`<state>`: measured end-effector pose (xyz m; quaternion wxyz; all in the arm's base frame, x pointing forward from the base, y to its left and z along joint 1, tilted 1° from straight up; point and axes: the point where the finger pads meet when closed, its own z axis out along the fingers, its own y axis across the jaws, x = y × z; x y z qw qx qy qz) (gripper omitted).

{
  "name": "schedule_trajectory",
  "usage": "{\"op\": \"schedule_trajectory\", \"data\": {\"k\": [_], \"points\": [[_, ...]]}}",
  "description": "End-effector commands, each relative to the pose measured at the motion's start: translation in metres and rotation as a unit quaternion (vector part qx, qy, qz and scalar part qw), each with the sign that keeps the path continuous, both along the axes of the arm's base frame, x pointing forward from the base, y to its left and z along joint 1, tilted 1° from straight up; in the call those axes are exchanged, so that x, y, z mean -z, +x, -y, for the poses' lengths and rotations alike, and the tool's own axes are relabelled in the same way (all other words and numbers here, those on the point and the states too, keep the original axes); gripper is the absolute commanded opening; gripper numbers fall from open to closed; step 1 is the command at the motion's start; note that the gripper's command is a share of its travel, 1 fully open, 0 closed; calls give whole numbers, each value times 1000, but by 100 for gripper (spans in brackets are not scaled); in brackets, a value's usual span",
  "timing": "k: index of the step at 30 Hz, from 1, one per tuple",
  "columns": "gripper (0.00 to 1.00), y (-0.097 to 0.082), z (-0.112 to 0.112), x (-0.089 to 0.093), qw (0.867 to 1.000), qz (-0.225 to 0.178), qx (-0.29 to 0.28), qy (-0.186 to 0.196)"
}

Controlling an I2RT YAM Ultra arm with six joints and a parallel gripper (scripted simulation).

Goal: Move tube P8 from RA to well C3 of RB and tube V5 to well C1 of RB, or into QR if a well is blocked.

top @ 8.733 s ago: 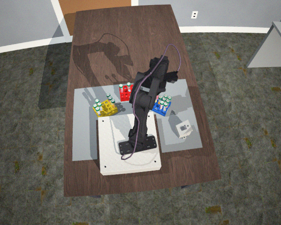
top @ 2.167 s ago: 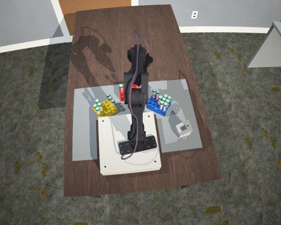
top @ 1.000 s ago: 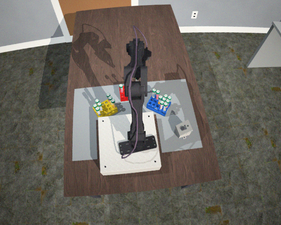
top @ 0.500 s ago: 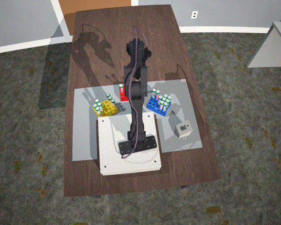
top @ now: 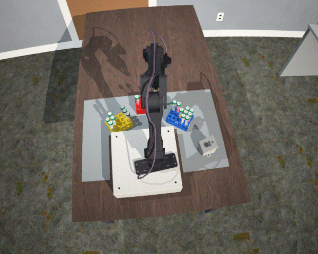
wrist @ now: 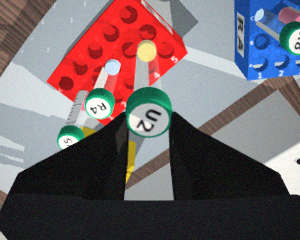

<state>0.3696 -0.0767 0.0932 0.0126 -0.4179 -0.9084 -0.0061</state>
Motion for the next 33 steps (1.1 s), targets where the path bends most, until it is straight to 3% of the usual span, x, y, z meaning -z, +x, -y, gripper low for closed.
{"op": "schedule_trajectory", "data": {"k": [1, 17, 21, 25, 32, 33], "points": [[0, 3, 2, -6, 1000, 8, 1, -2], [0, 11, 5, -2, 1000, 16, 0, -4], [0, 0, 3, 10, 1000, -5, 0, 1], [0, 5, 4, 4, 1000, 9, 0, -3], [0, -1, 3, 10, 1000, 0, 0, 0], [0, 10, 5, 0, 1000, 20, 0, -5]]}}
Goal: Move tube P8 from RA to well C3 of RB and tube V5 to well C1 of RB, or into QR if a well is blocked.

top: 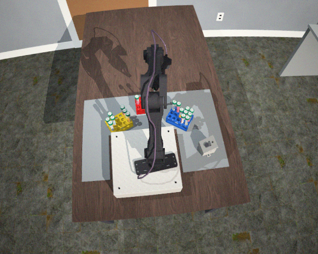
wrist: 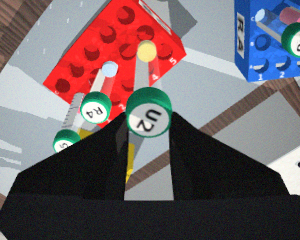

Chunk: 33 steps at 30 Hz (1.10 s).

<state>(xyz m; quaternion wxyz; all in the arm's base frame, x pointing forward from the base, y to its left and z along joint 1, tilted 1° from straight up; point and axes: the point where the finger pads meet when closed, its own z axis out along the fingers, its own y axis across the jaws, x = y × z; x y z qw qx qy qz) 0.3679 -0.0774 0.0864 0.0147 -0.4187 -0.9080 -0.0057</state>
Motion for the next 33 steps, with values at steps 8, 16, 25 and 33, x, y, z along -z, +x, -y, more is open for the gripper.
{"op": "schedule_trajectory", "data": {"k": [8, 16, 25, 33], "points": [[0, 3, 2, 7, 1000, 2, -1, -1], [0, 6, 3, 4, 1000, 10, -1, -3], [0, 0, 1, 12, 1000, 1, -1, -1], [0, 0, 0, 15, 1000, -1, -1, 0]]}}
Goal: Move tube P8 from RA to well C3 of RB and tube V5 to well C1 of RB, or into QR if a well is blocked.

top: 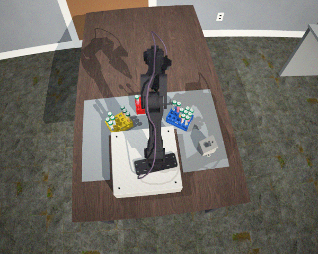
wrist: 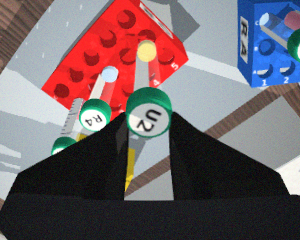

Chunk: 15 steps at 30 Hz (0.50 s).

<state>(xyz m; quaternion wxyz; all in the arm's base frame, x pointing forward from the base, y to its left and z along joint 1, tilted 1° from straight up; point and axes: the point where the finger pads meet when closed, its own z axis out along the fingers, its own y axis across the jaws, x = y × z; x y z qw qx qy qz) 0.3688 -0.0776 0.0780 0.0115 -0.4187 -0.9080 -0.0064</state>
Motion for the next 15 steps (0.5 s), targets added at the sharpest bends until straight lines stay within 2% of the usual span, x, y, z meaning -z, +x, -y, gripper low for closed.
{"op": "schedule_trajectory", "data": {"k": [1, 6, 10, 15], "points": [[0, 8, 2, -1, 1000, 11, -1, -3], [0, -1, 0, 7, 1000, -2, -1, 0], [0, 6, 1, 3, 1000, 9, -1, -3], [0, 1, -1, 9, 1000, 0, -1, -1]]}}
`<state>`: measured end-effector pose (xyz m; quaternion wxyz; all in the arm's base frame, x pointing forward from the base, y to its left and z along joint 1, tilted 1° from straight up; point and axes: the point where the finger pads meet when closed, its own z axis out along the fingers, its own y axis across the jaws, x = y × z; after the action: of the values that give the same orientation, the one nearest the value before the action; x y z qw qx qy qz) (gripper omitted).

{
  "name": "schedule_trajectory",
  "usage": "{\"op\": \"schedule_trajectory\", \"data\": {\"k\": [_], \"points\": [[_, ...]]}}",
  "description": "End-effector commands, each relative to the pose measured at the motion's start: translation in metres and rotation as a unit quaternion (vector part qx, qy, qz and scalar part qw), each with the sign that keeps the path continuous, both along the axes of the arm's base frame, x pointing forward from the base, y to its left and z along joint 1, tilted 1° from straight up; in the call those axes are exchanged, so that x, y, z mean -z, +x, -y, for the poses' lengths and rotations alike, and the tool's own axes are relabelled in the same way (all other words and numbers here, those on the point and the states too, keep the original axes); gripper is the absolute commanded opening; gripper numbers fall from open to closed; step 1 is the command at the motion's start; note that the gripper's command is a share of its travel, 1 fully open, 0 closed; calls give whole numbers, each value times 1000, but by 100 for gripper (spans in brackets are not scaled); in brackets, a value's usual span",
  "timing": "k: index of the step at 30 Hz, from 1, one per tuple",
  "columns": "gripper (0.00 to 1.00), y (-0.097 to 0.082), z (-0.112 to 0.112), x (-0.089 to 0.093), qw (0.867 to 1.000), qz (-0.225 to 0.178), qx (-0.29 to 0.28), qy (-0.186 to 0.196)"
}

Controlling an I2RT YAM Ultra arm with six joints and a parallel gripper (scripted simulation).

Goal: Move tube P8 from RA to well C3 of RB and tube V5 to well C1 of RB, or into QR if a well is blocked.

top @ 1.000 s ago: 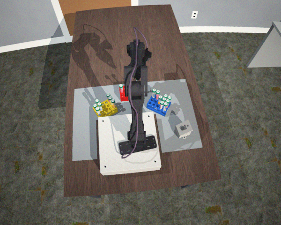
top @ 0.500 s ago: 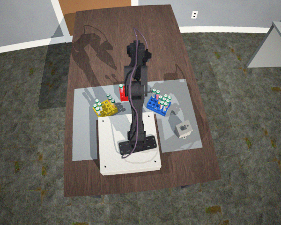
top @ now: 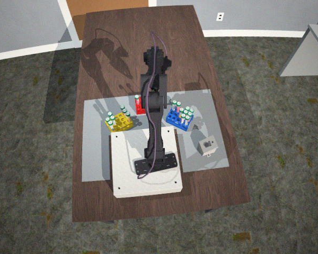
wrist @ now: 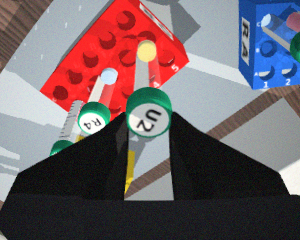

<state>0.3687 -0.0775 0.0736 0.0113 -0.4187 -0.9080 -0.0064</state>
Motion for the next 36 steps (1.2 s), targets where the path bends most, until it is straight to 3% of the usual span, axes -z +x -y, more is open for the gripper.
{"op": "schedule_trajectory", "data": {"k": [1, 3, 7, 11, 16, 20, 24, 28, 36], "points": [[0, 2, -1, 5, 1000, 0, -1, -1], [0, 7, 0, 1, 1000, 9, -1, -3], [0, -1, -2, 10, 1000, -6, -1, 1], [0, 5, -1, 6, 1000, 5, -2, -2], [0, 0, -3, 10, 1000, -1, -2, 0], [0, 9, -1, 5, 1000, 12, -2, -3], [0, -1, -4, 17, 1000, -6, -2, 1], [0, 6, -4, 13, 1000, 4, -2, -1], [0, 1, -4, 19, 1000, -1, 0, 0]]}}
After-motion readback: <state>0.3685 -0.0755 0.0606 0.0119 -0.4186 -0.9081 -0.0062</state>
